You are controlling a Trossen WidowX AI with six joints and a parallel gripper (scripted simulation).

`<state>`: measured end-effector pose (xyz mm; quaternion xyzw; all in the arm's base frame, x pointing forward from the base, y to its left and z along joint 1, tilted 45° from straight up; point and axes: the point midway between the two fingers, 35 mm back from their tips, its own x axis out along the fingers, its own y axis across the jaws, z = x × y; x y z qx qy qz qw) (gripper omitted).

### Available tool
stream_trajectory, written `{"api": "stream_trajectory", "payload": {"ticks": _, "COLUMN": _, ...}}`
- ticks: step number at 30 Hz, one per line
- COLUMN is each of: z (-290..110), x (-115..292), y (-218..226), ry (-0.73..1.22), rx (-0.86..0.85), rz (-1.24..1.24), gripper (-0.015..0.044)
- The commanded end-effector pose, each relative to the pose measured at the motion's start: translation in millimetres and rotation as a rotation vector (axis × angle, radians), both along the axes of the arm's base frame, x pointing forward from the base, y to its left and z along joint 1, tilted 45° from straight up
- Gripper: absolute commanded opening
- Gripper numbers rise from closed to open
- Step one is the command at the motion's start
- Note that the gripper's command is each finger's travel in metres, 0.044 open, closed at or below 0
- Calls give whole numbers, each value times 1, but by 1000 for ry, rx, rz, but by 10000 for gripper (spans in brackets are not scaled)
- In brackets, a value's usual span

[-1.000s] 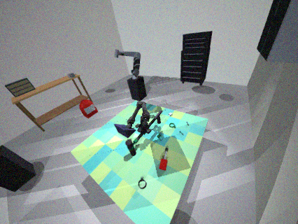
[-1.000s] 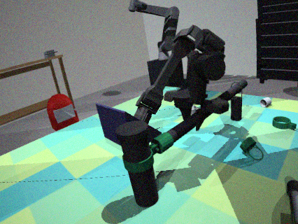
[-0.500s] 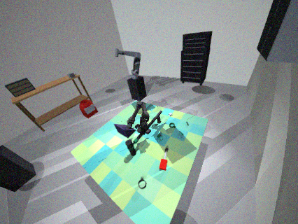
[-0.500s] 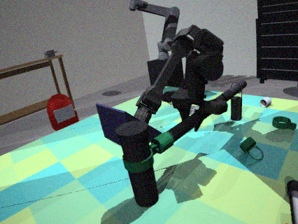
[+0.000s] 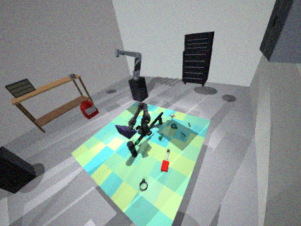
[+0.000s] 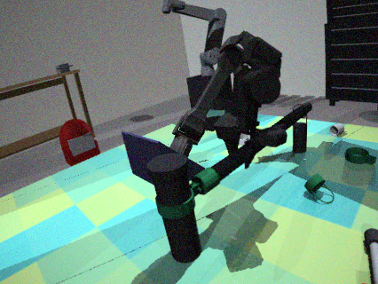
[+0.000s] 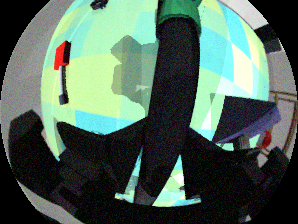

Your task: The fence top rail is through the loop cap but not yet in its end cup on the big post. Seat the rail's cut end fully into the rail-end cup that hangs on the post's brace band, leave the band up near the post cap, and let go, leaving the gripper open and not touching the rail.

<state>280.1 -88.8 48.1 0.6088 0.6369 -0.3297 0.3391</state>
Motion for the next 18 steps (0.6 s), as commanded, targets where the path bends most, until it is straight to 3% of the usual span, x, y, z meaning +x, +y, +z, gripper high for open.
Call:
{"api": "stream_trajectory", "payload": {"ticks": 1, "z": 0, "x": 2, "y": -8, "ry": -11, "rx": -17, "rz": -11, "gripper": 0}}
{"api": "stream_trajectory", "payload": {"ticks": 10, "z": 0, "x": 0, "y": 0, "ry": -1, "rx": -1, "rz": 0, "gripper": 0}}
{"api": "stream_trajectory", "payload": {"ticks": 18, "z": 0, "x": 0, "y": 0, "ry": -1, "rx": -1, "rz": 0, "gripper": 210}}
